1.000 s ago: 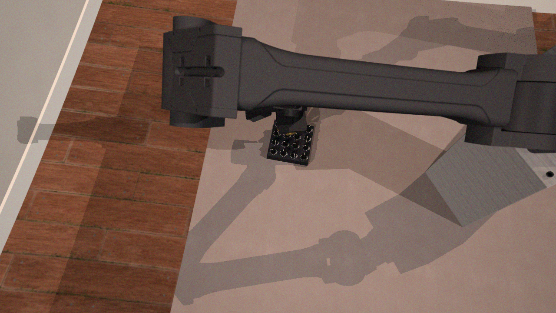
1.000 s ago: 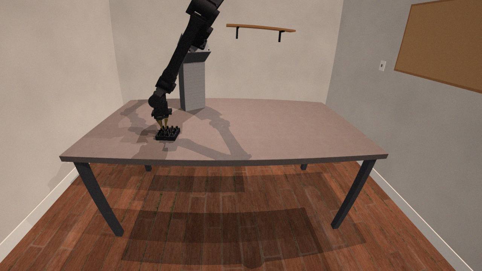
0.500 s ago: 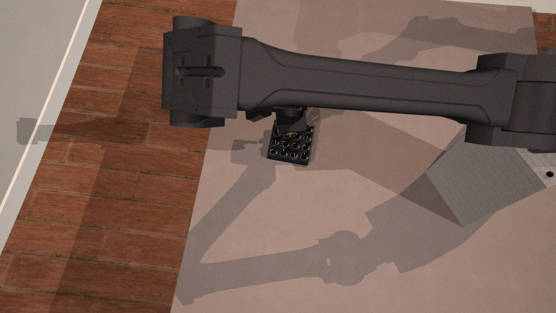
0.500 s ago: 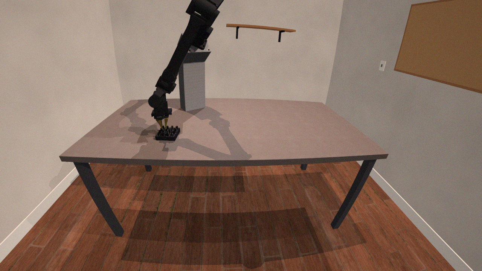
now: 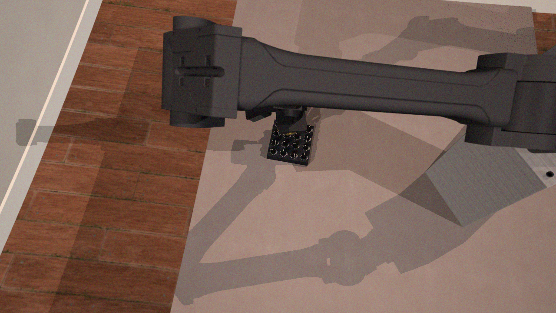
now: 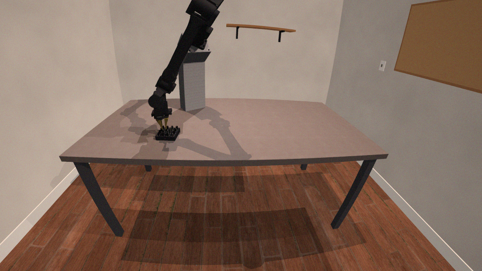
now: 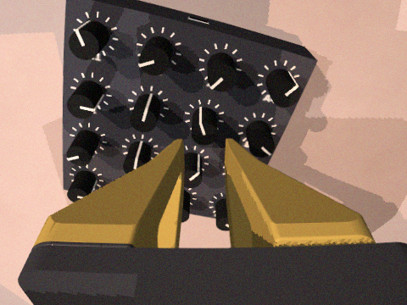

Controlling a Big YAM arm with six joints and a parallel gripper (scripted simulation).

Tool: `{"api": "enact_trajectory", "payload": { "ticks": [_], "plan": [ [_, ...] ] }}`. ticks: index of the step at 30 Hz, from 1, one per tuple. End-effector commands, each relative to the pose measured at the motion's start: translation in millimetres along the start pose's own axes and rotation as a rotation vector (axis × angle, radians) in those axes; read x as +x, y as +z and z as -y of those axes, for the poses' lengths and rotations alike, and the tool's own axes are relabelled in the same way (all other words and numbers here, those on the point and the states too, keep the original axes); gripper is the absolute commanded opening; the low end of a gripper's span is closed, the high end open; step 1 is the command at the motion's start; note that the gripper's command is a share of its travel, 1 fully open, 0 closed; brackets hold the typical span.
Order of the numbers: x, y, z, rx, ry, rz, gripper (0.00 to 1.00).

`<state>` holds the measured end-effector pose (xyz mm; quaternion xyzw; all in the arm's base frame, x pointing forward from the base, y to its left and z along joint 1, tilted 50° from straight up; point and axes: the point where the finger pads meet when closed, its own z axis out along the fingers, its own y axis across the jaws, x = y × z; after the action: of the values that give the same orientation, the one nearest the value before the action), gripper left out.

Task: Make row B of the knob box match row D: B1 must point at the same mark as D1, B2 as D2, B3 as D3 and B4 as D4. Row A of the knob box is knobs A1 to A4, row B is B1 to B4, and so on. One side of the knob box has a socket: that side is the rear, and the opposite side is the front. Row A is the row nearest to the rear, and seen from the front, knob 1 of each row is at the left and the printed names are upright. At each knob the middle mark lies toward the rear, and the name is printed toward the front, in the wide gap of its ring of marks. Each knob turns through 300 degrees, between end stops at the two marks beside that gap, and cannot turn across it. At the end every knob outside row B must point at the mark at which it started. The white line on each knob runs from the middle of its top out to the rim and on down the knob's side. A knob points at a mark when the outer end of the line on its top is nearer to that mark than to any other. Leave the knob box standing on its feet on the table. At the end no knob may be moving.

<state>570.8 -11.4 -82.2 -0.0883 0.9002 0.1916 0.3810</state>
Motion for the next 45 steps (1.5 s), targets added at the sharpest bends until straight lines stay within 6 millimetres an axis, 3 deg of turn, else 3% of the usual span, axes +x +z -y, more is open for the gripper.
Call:
{"api": "enact_trajectory", "payload": {
  "ticks": [1,45],
  "plan": [
    [11.7,2.0,-2.6,-0.003,0.012,-0.013,0.18],
    [2.7,18.1,-0.9,-0.001,0.006,0.0,0.18]
  ]
}}
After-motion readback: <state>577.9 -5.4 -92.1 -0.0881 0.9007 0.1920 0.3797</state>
